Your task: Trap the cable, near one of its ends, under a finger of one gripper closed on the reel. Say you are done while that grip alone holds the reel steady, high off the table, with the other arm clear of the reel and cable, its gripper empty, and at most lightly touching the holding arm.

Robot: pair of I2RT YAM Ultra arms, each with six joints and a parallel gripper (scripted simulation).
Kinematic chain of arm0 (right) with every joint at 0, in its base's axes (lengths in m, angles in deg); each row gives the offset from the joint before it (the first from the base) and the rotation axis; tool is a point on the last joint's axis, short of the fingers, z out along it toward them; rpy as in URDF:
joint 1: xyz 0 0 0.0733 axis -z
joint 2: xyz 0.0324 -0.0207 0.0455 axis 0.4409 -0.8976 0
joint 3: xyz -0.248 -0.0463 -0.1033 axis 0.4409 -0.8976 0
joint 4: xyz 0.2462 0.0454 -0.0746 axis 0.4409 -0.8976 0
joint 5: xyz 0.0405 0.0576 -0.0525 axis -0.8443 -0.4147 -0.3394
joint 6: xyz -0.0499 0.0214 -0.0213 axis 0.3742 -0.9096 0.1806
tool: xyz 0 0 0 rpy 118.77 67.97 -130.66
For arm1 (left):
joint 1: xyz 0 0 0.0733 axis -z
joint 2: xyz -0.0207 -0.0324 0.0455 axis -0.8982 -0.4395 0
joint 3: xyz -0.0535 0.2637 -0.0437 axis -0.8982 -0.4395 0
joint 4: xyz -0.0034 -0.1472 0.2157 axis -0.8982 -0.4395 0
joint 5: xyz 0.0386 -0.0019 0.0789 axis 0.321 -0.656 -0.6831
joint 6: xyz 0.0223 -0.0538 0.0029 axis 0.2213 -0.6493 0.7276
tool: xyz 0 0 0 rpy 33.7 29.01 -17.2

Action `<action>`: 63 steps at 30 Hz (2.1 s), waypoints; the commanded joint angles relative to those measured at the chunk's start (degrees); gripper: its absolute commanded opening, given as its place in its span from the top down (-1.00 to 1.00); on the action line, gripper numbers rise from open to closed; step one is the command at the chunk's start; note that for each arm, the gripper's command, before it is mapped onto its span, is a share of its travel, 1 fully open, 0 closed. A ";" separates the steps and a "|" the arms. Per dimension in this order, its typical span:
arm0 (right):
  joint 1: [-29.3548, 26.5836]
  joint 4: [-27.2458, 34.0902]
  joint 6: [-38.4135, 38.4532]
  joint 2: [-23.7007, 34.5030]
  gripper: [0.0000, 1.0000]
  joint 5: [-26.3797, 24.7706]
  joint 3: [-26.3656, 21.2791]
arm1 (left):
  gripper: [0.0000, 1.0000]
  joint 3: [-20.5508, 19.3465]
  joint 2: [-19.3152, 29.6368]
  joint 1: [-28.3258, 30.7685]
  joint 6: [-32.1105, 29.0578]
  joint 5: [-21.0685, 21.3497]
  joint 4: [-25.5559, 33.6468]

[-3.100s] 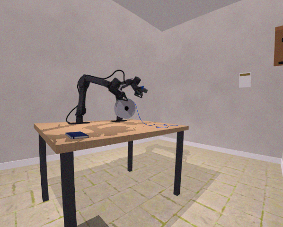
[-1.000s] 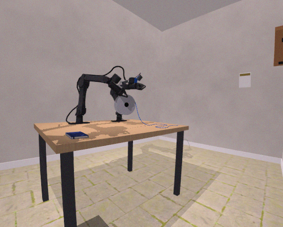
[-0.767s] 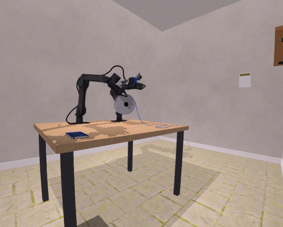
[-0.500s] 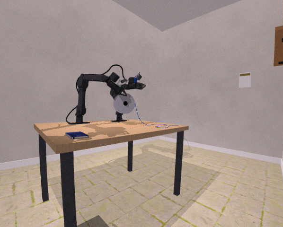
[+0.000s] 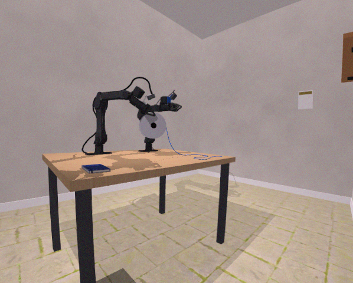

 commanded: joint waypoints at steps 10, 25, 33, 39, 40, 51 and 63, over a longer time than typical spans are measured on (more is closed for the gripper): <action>2.52 -3.30 -5.42 5.76 1.00 4.40 3.30 | 0.40 -0.46 1.61 -0.35 0.60 -0.52 1.60; 5.11 -9.55 -10.35 8.83 1.00 11.12 8.61 | 0.40 -0.46 1.61 -0.35 0.60 -0.51 1.60; 6.35 -12.95 -12.48 9.35 1.00 14.33 12.18 | 0.40 -0.46 1.61 -0.35 0.60 -0.51 1.60; 7.63 -16.39 -14.39 7.74 1.00 17.39 16.46 | 0.40 -0.46 1.61 -0.35 0.60 -0.51 1.60; 7.85 -16.96 -14.69 7.02 1.00 17.87 17.21 | 0.40 -0.46 1.61 -0.35 0.60 -0.51 1.60; 9.48 -22.54 -17.20 5.74 1.00 21.98 24.42 | 0.40 -0.46 1.61 -0.35 0.60 -0.51 1.60; 11.19 -28.26 -19.77 3.57 1.00 26.38 33.14 | 0.40 -0.46 1.61 -0.35 0.60 -0.51 1.60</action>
